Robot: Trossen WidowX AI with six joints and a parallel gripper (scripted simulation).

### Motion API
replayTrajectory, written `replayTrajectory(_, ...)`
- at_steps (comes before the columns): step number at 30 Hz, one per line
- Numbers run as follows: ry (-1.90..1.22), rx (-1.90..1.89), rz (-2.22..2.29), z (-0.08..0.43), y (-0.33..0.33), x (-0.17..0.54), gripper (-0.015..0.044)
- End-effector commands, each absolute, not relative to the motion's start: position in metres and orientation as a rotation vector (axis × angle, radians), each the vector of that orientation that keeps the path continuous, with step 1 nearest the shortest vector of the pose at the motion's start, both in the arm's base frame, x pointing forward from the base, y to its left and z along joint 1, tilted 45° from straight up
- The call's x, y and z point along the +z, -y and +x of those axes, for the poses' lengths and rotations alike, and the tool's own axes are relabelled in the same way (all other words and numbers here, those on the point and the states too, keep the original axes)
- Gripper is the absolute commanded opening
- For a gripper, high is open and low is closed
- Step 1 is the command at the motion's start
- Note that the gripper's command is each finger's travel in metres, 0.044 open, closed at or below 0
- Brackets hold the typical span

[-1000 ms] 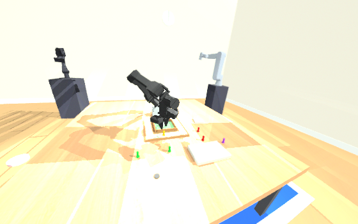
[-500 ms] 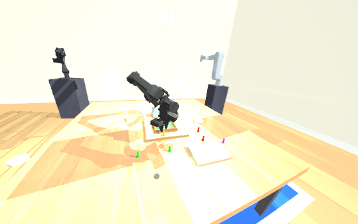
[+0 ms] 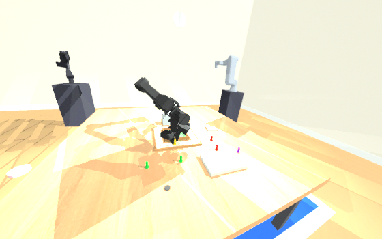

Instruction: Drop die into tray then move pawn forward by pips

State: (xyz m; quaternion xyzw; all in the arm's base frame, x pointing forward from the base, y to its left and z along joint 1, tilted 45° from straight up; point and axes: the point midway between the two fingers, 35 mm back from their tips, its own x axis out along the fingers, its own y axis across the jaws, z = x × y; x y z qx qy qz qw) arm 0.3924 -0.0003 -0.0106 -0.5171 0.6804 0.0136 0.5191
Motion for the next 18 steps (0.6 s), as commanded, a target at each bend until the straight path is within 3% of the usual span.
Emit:
replayTrajectory(1, -1.645, 0.034, -1.248, 0.3893, 0.0049, -0.0161, 0.0174)
replayTrajectory(6, -1.645, 0.034, -1.248, 0.3893, 0.0049, -0.0161, 0.0043)
replayTrajectory(12, -1.645, 0.034, -1.248, 0.3893, 0.0049, -0.0161, 0.0002)
replayTrajectory(18, -1.644, 0.036, -1.247, 0.3907, -0.0013, -0.0105, 0.0000)
